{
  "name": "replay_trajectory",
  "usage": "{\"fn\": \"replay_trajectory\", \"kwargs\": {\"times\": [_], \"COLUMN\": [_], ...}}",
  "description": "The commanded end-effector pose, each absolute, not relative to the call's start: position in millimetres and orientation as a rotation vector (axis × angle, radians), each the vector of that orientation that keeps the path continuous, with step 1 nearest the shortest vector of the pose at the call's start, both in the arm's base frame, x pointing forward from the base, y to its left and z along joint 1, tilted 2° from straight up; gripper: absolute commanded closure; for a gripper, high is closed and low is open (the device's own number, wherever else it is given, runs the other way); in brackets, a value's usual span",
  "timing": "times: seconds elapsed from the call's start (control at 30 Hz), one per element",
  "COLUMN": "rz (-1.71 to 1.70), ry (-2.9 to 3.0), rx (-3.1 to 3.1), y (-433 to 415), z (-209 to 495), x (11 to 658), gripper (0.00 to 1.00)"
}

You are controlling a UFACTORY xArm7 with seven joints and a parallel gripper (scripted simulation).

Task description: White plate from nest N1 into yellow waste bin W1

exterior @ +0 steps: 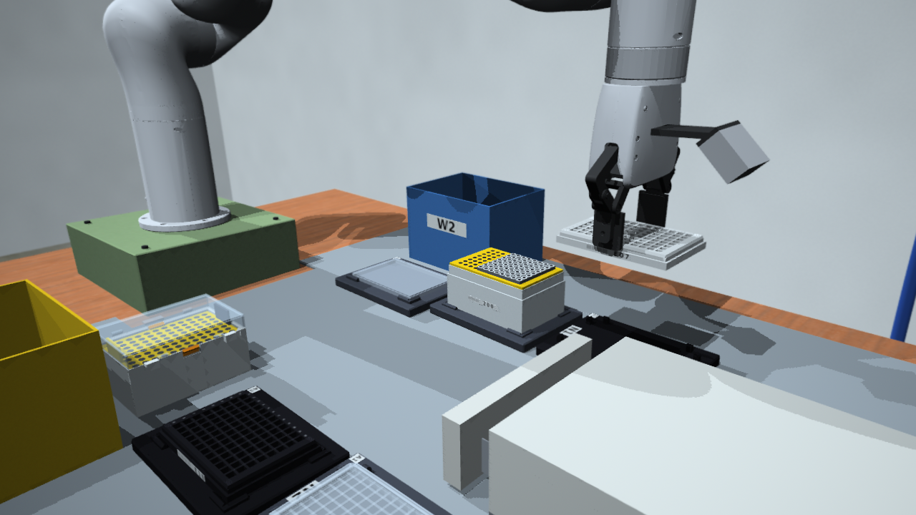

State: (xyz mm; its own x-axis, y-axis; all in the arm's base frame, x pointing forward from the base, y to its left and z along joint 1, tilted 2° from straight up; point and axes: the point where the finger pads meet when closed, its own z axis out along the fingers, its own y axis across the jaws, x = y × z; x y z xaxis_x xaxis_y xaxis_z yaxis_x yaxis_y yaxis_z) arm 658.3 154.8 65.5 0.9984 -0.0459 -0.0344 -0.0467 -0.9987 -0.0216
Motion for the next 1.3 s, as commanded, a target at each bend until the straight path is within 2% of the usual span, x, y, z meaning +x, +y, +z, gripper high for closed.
{"fn": "replay_trajectory", "kwargs": {"times": [0.0, 1.27], "rz": [0.041, 0.042], "ry": [0.077, 0.077], "rx": [-3.117, -3.117], "y": [142.7, 74.3], "z": [68.7, 68.3], "x": [651.0, 599.7], "gripper": [1.0, 1.0]}}
